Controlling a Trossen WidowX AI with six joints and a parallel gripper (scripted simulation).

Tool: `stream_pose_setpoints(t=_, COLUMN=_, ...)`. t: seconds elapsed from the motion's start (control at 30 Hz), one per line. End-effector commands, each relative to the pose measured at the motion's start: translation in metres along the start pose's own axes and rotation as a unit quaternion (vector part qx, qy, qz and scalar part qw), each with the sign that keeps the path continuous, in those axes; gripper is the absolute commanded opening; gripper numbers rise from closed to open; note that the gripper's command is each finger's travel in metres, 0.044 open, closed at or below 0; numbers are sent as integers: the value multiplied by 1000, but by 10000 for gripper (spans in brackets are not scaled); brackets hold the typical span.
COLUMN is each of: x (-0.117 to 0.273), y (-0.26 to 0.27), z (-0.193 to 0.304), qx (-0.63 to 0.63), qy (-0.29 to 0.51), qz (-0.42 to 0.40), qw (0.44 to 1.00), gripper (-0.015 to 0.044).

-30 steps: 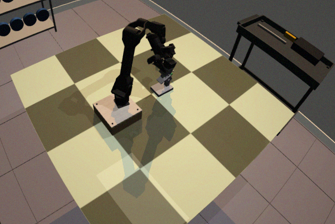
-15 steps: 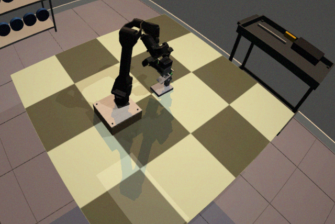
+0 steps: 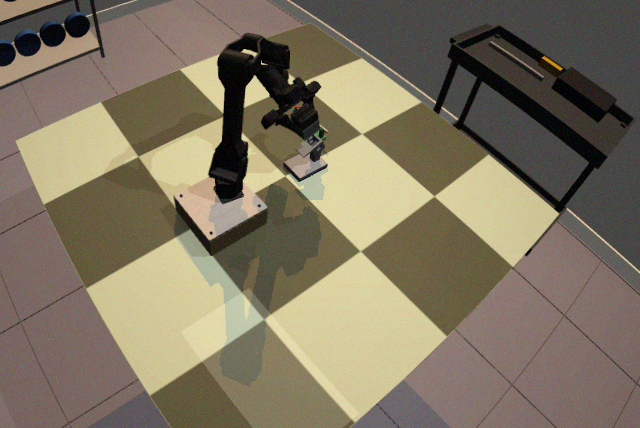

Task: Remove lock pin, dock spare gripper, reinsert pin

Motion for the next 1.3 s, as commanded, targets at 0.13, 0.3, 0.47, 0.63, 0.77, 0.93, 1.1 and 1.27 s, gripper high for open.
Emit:
stream_pose_setpoints(t=0.13, x=4, y=-4, z=-3, qx=-60, qy=-7, qz=-26, qw=998, gripper=0)
stream_pose_setpoints(t=0.3, x=4, y=-4, z=-3, qx=-60, qy=-7, qz=-26, qw=998, gripper=0)
stream_pose_setpoints(t=0.47, x=0, y=0, z=3, qx=-69, qy=-4, qz=-24, qw=997, gripper=0)
stream_pose_setpoints(t=0.63, x=-3, y=1, z=8, qx=-72, qy=-3, qz=-22, qw=997, gripper=0)
stream_pose_setpoints(t=0.77, x=-6, y=2, z=13, qx=-73, qy=-3, qz=-22, qw=997, gripper=0)
stream_pose_setpoints(t=0.93, x=-10, y=4, z=18, qx=-74, qy=-3, qz=-22, qw=997, gripper=0)
stream_pose_setpoints(t=1.1, x=-13, y=6, z=24, qx=-74, qy=-3, qz=-22, qw=997, gripper=0)
stream_pose_setpoints(t=1.27, x=-17, y=8, z=30, qx=-74, qy=-3, qz=-22, qw=997, gripper=0)
Point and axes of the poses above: the point midway between the two fingers, 35 mm back from their tips, its own x axis back along the fingers, its own y axis across the jaws, z = x × y, the point moved 2 cm from there along x, back along the fingers, and after that the axes turned 9 degrees about x, right-handed, at the moved point
